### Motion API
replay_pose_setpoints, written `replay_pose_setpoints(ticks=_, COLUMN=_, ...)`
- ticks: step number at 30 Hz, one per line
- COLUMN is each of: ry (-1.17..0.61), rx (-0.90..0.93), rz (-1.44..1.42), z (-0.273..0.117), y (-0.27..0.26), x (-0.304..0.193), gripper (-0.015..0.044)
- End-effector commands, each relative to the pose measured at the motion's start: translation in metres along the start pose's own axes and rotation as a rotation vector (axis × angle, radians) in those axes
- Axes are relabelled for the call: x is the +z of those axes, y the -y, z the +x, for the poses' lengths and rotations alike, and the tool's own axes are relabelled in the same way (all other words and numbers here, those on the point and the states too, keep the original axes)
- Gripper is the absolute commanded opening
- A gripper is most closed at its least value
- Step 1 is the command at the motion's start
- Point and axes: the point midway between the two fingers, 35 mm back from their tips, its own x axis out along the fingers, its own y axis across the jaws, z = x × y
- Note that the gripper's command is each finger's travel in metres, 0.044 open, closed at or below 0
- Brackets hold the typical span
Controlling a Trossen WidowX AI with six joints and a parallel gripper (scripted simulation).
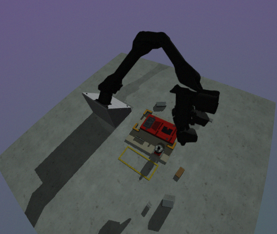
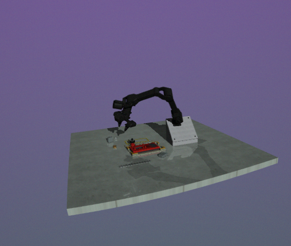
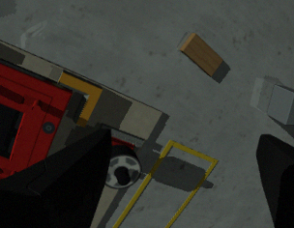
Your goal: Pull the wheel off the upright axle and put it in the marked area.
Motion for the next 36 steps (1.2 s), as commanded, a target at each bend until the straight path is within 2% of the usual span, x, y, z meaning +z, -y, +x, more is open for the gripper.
replay_pose_setpoints(ticks=1, ry=-0.076, rx=0.168, rz=0.241, z=0.023, y=-0.003, x=-0.043, gripper=0.03)
replay_pose_setpoints(ticks=7, ry=-0.156, rx=0.358, rz=0.537, z=0.04, y=-0.012, x=-0.085, gripper=0.03)
replay_pose_setpoints(ticks=23, ry=-0.158, rx=0.364, rz=0.546, z=0.044, y=-0.01, x=-0.088, gripper=0.03)
replay_pose_setpoints(ticks=36, ry=-0.157, rx=0.367, rz=0.546, z=0.109, y=-0.039, x=-0.093, gripper=0.03)
